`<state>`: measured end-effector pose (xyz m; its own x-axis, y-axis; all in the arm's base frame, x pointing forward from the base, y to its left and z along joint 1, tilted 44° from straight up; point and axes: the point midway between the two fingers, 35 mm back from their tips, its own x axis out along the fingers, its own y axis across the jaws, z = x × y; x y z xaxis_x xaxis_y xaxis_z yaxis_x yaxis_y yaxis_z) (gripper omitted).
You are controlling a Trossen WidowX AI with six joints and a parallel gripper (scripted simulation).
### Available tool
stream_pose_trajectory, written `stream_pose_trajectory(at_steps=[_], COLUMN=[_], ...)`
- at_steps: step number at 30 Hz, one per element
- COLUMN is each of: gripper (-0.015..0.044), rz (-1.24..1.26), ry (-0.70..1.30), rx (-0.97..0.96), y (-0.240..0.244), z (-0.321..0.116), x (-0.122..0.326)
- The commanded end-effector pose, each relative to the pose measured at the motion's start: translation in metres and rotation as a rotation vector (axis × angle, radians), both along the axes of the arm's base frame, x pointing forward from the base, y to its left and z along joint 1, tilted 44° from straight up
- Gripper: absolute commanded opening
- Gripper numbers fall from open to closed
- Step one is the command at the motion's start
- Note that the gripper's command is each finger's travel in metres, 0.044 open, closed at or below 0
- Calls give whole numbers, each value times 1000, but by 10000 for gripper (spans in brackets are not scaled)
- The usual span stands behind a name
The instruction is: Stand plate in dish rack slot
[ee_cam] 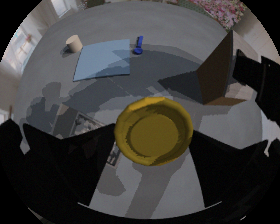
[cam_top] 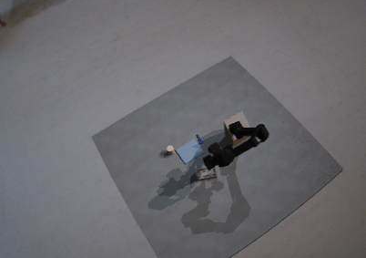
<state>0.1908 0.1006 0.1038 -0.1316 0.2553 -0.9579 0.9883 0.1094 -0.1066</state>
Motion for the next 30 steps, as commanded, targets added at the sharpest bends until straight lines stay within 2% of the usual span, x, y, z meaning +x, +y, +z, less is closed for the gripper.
stream_pose_trajectory(at_steps=[1, 30], gripper=[0, 0], rz=[39, 357], ry=[-33, -487], rx=[-64, -484], y=[0, 16], z=[-9, -43], x=[-1, 10])
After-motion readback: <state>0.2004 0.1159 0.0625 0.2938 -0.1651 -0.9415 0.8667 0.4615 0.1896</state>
